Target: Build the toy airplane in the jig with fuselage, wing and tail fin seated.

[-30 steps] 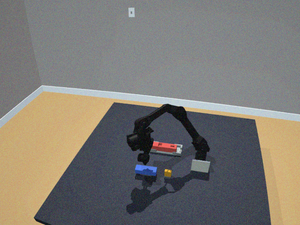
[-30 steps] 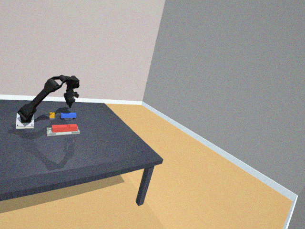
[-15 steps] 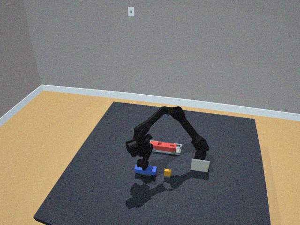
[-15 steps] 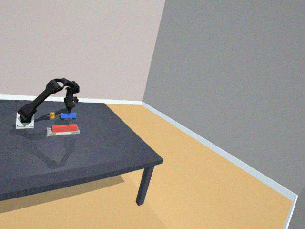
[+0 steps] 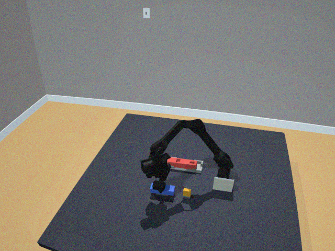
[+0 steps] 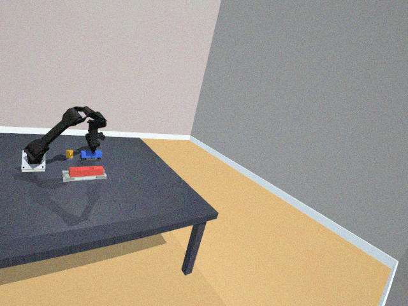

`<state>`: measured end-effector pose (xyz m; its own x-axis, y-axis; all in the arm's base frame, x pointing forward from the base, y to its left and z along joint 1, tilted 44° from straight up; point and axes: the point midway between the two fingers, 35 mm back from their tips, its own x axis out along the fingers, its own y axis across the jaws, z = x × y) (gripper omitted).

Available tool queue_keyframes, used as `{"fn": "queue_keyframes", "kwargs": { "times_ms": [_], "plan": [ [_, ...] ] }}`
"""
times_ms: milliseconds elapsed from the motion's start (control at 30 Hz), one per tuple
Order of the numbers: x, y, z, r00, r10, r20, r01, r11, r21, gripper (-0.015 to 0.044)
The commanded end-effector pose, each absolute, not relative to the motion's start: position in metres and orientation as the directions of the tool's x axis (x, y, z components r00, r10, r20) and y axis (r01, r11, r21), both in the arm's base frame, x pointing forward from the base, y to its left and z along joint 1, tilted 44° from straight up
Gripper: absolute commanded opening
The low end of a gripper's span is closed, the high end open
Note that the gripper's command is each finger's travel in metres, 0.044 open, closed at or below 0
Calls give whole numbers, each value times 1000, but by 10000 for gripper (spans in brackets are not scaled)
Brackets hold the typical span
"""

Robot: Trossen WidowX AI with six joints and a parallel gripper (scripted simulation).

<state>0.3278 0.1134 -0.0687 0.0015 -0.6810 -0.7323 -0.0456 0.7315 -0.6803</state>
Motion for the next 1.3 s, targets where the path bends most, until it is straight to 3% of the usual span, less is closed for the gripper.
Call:
{"fn": "queue_keyframes", "kwargs": {
  "times_ms": [0,567,867,1100,1267],
  "plan": [
    [328,108,-74,2,-684,-729,-49,729,-683,440],
    [327,91,-92,2,-685,-728,-48,727,-684,440],
    [327,91,-92,2,-685,-728,-48,727,-684,204],
    [327,91,-92,2,-685,-728,-48,727,-684,157],
    [328,98,-89,18,-673,-739,-53,738,-673,26]
  ]
}}
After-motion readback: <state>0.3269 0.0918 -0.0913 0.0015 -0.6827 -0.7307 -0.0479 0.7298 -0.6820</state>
